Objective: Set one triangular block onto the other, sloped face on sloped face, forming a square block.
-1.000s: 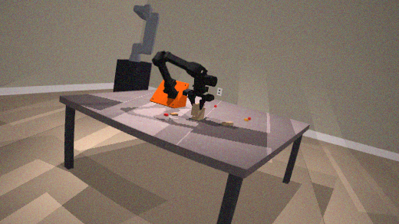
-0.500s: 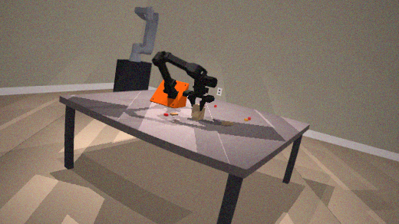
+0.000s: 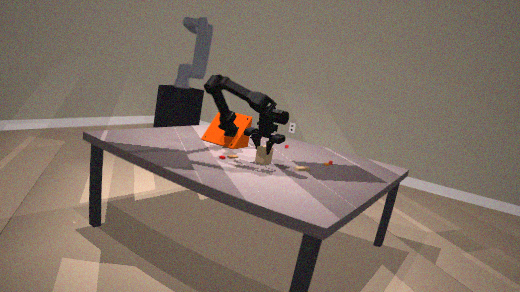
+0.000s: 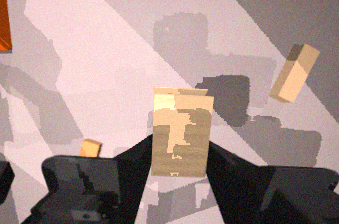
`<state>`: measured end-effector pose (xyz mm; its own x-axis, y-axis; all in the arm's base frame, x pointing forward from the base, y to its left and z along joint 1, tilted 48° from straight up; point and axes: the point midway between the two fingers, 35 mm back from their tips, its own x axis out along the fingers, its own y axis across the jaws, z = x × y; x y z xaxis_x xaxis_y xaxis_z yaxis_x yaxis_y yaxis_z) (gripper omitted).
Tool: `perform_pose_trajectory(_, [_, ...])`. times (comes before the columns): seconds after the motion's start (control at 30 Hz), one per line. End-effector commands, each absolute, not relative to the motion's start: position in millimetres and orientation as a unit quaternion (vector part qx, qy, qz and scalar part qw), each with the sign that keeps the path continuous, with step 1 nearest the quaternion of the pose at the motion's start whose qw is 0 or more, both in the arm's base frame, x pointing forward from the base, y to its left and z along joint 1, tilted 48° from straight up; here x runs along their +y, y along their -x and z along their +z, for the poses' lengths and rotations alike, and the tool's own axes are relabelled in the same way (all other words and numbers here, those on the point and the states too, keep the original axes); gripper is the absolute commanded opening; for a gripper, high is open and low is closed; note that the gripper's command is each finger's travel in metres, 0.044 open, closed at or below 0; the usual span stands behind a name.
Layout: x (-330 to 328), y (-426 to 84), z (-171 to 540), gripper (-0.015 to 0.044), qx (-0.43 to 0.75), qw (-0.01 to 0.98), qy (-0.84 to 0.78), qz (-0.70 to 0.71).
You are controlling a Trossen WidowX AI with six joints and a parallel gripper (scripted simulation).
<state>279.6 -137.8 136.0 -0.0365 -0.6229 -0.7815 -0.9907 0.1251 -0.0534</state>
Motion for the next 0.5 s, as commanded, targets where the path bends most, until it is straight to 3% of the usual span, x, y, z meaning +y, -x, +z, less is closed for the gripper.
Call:
perform_pose_trajectory(0.0, [-138.5,-277.5,131.4,0.0000,0.668,0.338,0.604,0.274])
perform_pose_trajectory(0.47, [-140.1,-277.1,128.3,0.0000,0.668,0.338,0.604,0.274])
